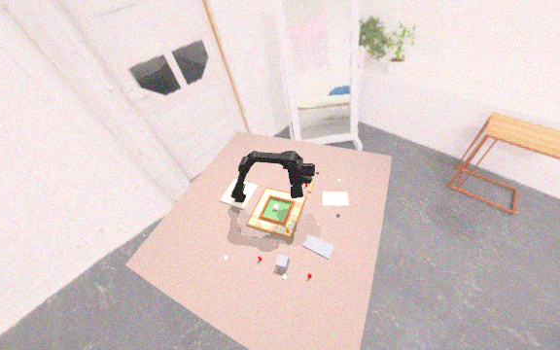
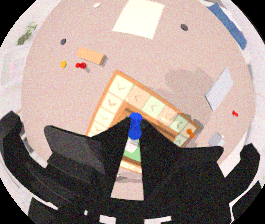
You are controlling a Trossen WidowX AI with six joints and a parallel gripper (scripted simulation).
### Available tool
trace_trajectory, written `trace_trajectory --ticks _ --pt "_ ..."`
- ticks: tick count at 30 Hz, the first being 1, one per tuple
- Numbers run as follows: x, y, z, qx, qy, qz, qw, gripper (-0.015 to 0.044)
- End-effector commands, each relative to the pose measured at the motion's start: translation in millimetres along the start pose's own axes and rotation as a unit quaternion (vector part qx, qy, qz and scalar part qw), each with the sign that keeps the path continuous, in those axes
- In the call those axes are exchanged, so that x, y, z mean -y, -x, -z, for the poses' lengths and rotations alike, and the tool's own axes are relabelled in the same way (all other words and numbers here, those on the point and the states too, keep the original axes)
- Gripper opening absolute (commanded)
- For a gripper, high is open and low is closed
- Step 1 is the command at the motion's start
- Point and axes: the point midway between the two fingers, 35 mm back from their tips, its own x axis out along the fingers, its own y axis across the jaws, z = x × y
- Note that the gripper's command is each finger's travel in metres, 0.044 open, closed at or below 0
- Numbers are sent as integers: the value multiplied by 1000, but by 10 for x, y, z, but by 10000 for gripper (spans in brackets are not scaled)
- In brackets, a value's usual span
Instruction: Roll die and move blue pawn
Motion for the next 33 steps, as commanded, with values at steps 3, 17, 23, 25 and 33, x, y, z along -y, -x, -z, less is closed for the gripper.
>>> trace_trajectory --ticks 3,17,23,25,33 --pt "-105 7 74 -1 -2 -1 1000 0" --pt "-417 -93 345 -2 -2 -3 1000 0" --pt "-540 -152 481 -3 -2 -4 1000 0" --pt "-579 -174 529 -3 -2 -4 1000 0" --pt "-728 -274 733 -4 -2 -5 1000 0"
